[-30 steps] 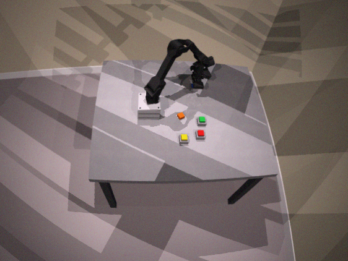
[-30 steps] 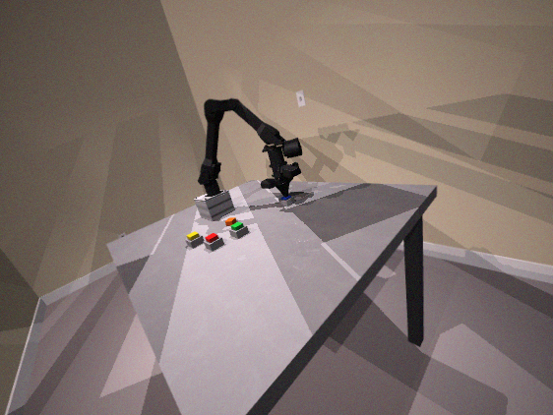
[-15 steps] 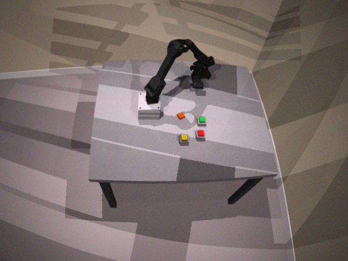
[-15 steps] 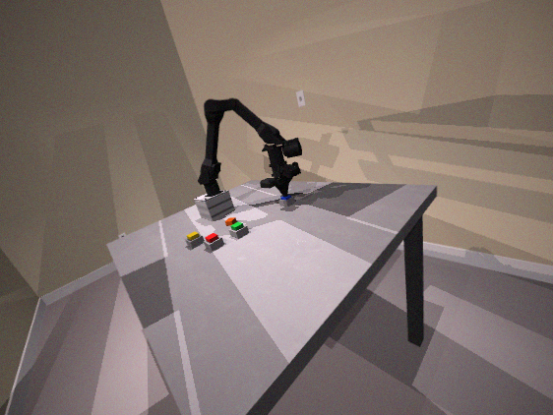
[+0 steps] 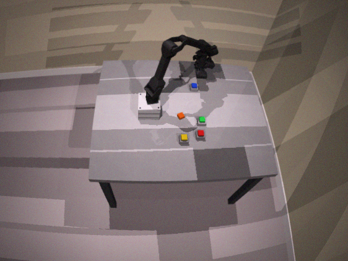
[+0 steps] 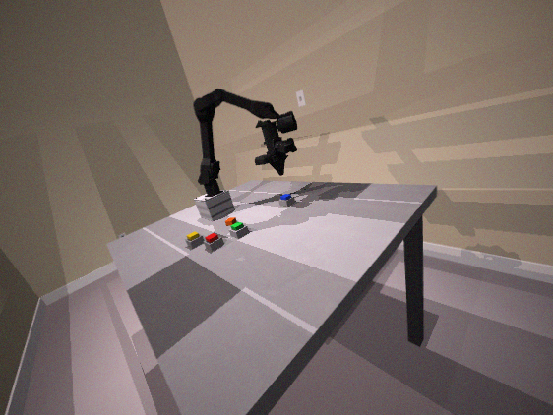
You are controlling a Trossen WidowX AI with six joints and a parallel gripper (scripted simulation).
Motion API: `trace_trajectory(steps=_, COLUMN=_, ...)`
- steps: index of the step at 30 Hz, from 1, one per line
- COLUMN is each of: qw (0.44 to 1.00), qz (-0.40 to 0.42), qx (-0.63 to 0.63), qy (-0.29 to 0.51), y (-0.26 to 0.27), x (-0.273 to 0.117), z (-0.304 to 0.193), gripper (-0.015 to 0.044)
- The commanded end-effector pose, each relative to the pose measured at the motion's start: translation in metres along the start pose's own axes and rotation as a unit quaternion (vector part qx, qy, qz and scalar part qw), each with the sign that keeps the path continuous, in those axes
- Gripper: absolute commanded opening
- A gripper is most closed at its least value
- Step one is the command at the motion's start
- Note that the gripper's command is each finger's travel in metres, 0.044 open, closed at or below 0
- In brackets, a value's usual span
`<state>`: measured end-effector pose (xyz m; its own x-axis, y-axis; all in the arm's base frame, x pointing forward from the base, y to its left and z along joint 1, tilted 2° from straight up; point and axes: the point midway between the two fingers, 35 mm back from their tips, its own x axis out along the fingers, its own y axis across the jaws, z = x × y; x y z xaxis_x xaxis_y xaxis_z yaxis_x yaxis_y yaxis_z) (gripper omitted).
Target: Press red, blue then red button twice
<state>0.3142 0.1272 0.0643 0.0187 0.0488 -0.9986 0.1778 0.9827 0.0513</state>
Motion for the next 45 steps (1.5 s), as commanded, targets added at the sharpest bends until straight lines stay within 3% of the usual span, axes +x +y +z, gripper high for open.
trace_trajectory(steps=1, qw=1.000, qz=-0.005, qx=-0.001, qy=0.006, y=-0.012, x=-0.002, z=0.002, gripper=0.0020)
trace_trajectory(steps=12, qw=1.000, qz=-0.025, qx=-0.005, qy=-0.014, y=-0.185, x=-0.009, z=0.051, gripper=0.0020)
trace_trajectory(steps=23, qw=1.000, qz=-0.024, qx=0.000, qy=0.007, y=-0.354, x=-0.011, z=-0.001, gripper=0.0020)
trace_trajectory(steps=30, qw=1.000, qz=-0.024, qx=0.000, qy=0.008, y=-0.364, x=-0.008, z=-0.007, gripper=0.0020)
trace_trajectory(steps=35, qw=1.000, qz=-0.024, qx=0.000, qy=0.008, y=-0.366, x=0.050, z=-0.008, gripper=0.0020)
trace_trajectory(steps=45, qw=1.000, qz=-0.023, qx=0.000, qy=0.008, y=-0.367, x=0.059, z=-0.008, gripper=0.0020)
